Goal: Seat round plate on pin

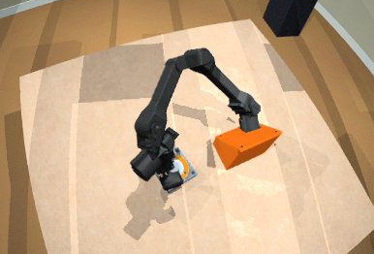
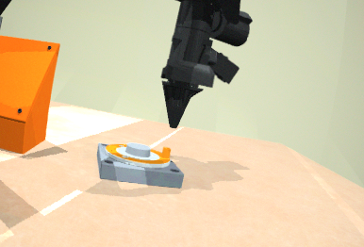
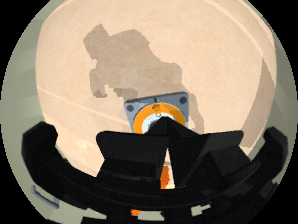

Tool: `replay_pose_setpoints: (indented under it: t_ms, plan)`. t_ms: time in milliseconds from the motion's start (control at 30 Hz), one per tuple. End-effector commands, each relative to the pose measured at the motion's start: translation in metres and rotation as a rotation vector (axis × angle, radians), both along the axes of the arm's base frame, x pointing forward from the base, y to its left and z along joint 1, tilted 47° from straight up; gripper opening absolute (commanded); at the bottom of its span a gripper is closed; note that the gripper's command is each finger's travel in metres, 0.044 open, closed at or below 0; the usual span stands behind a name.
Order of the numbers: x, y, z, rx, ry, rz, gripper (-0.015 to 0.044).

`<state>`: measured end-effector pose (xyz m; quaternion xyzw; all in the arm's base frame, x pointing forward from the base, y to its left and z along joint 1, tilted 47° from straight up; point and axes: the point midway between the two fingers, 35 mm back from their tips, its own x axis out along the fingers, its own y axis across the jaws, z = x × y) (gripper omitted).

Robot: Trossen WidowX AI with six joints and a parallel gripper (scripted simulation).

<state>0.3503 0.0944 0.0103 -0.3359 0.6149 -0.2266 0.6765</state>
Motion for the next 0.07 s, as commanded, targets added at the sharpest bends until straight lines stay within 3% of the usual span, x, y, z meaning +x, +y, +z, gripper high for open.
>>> replay_pose_setpoints:
  t_ms: [0, 33]
  plan:
    - [0.0000, -0.0002, -0.0008, -0.002, 0.004, 0.003, 0.0000]
    - [0.0000, -0.0002, -0.0008, -0.002, 0.004, 0.003, 0.0000]
